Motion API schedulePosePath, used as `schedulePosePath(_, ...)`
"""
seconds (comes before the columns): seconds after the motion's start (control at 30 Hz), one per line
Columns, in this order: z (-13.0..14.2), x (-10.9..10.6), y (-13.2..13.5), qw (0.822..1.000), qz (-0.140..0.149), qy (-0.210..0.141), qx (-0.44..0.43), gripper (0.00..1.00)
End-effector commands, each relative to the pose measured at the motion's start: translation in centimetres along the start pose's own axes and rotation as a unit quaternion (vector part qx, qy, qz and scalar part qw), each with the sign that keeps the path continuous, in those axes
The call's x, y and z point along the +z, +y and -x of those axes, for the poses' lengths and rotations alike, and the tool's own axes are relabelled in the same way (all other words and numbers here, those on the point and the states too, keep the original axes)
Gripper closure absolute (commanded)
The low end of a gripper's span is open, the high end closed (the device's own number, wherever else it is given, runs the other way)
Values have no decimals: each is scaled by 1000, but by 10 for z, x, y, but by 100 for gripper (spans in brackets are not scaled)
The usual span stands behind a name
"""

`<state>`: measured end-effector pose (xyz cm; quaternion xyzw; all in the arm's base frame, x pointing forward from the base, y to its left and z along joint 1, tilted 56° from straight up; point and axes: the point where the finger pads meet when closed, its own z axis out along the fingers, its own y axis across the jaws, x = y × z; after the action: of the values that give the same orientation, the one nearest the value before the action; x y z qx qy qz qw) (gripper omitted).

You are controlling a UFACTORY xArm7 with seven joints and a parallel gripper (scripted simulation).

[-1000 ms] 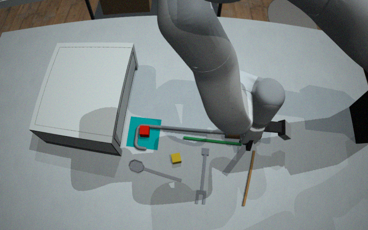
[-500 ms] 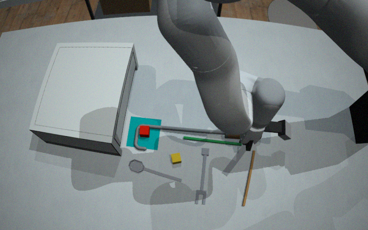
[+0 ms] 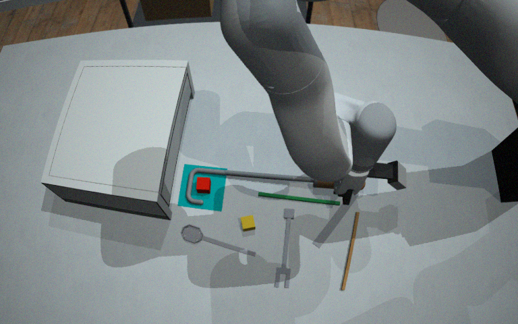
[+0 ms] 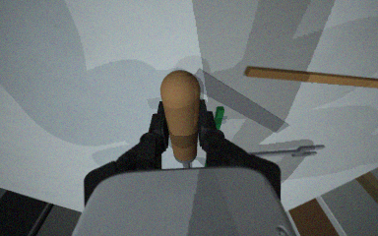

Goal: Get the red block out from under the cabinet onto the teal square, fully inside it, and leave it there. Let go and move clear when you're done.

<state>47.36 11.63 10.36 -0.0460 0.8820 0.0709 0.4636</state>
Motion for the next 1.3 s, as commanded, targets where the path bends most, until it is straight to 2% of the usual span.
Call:
schedulePosePath(0.0, 0, 0, 0, 1000, 0, 0, 0, 100)
schedulePosePath(0.33, 0, 0, 0, 1000, 0, 0, 0, 100)
schedulePosePath(0.37, 0, 0, 0, 1000, 0, 0, 0, 42)
schedulePosePath(1.27, 0, 0, 0, 1000, 0, 0, 0, 42)
